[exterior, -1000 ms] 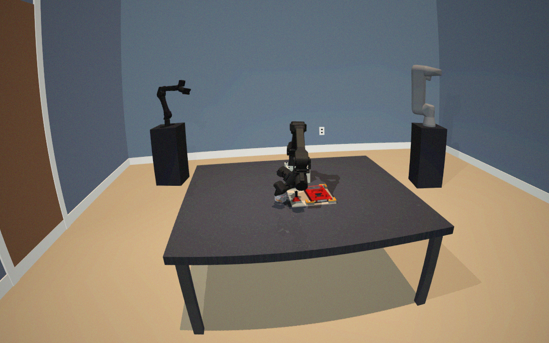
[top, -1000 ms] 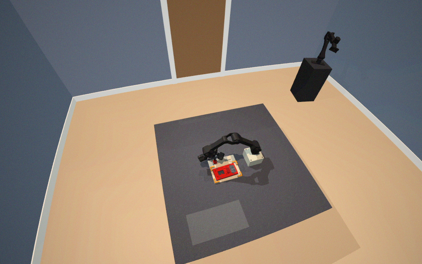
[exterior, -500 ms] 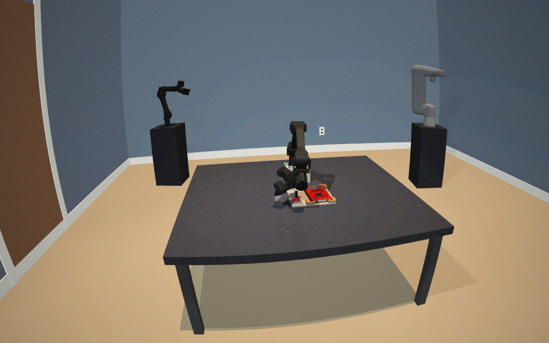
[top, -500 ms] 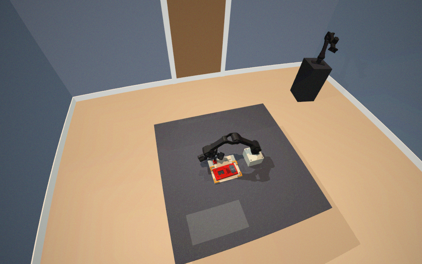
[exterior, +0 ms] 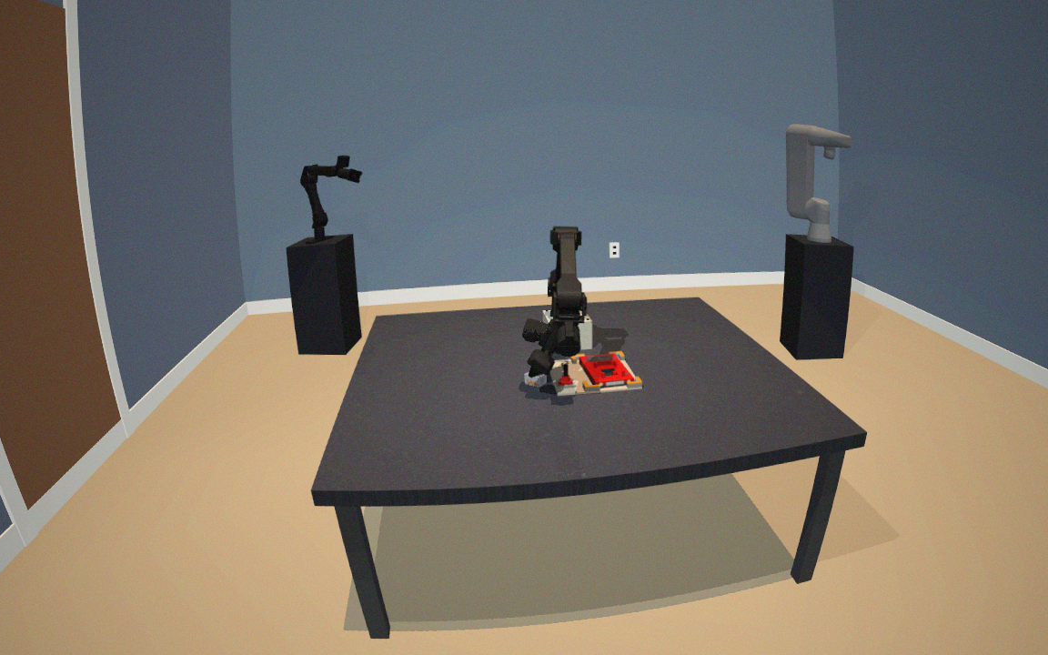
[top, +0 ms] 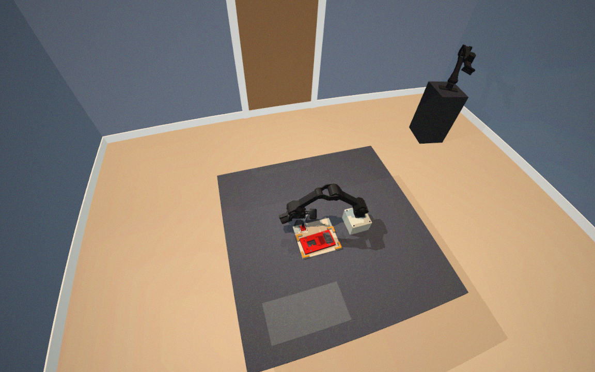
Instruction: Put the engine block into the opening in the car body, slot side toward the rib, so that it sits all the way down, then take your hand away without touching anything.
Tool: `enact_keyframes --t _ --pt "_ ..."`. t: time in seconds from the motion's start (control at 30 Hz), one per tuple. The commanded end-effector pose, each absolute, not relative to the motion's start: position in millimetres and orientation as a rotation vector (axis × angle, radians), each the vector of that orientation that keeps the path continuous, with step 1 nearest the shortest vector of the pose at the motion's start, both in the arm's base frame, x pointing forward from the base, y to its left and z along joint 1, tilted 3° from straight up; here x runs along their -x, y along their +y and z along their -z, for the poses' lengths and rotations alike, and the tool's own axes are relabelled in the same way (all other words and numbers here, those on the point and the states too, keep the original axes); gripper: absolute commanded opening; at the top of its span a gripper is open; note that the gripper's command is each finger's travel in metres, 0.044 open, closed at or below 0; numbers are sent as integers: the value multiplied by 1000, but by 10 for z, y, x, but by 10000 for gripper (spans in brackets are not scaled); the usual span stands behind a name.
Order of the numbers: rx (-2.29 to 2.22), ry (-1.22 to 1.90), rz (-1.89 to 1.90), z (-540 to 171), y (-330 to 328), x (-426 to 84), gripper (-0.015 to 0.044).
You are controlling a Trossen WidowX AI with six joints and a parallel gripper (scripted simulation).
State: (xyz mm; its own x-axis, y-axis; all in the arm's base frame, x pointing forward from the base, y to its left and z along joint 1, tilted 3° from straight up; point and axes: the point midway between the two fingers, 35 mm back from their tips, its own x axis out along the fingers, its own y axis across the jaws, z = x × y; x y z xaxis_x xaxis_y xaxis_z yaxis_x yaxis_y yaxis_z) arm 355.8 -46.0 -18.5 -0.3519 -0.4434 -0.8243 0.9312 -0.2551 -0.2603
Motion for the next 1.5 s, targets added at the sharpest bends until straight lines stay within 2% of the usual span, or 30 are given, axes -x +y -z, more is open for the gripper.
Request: enact_keyframes --t 0.0,0.73,1.47 --pt "-732 1062 1688 169 -470 -3546 440" --pt "-423 1554 1059 50 -525 -3514 440" --pt "-48 1737 325 -82 -579 -3489 440"
